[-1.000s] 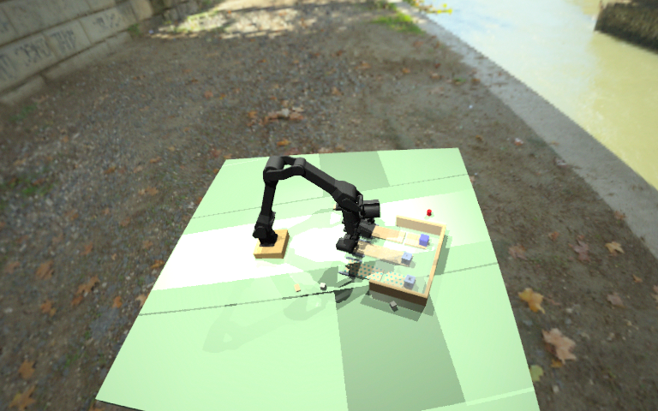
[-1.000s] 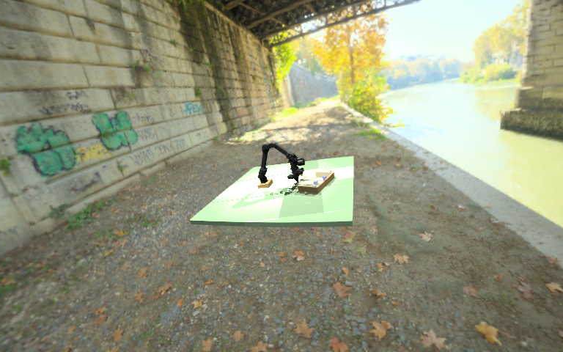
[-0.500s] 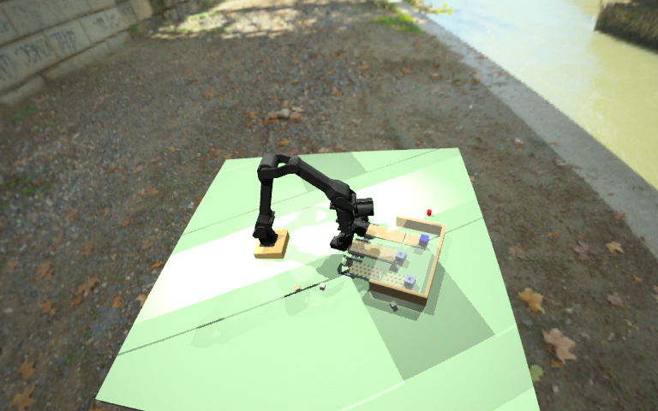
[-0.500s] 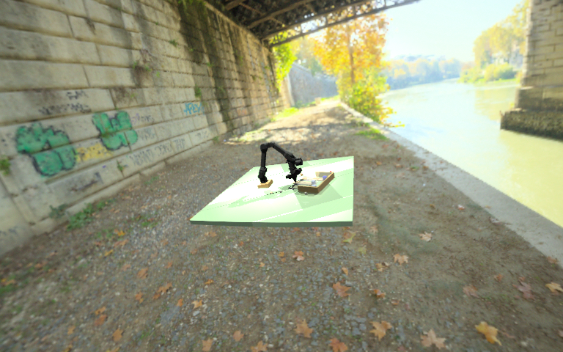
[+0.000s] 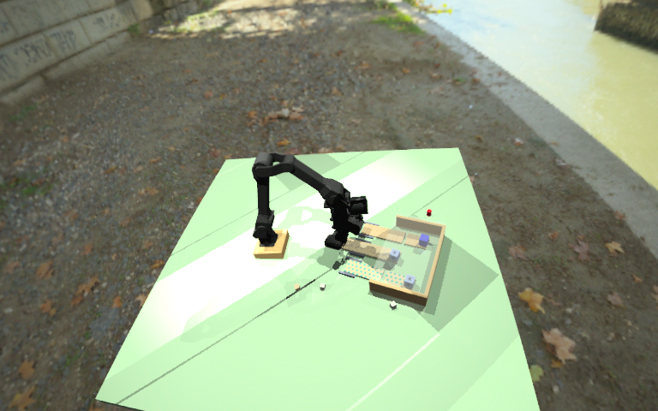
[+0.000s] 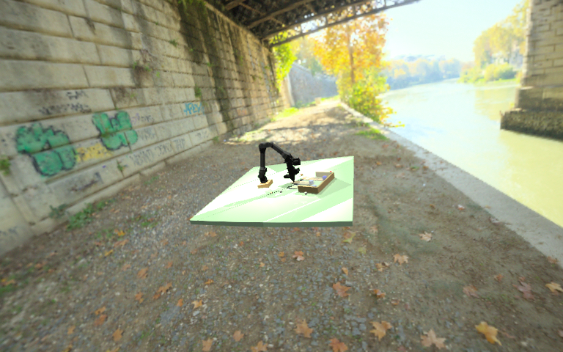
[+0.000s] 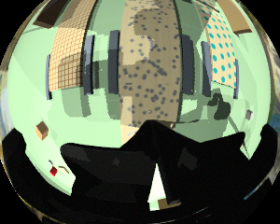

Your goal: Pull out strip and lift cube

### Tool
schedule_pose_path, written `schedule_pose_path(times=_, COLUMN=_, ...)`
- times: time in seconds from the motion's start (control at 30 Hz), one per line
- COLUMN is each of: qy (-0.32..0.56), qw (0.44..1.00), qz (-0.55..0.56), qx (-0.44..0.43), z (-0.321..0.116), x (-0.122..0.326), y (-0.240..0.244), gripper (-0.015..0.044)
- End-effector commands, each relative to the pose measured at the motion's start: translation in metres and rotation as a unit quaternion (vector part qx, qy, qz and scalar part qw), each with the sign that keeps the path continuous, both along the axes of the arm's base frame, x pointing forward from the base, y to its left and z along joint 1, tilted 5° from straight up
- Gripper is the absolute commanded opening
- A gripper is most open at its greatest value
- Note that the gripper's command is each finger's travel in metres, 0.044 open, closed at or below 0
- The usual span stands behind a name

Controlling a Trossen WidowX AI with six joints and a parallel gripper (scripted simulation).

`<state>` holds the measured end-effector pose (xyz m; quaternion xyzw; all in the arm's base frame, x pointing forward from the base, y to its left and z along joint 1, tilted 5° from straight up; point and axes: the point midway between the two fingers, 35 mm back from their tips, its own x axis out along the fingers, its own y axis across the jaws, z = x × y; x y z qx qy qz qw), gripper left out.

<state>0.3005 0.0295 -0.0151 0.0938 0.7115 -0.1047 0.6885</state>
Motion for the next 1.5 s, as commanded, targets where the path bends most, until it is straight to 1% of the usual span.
schedule_pose_path(times=0.0, qy=0.012, qw=1.000, qz=-0.002, qx=0.002, z=-0.004, x=-0.013, y=0.002, gripper=0.0000)
schedule_pose_path(times=1.47, qy=0.015, qw=1.000, qz=-0.002, qx=0.003, z=-0.001, x=-0.077, y=0.020, gripper=0.0000)
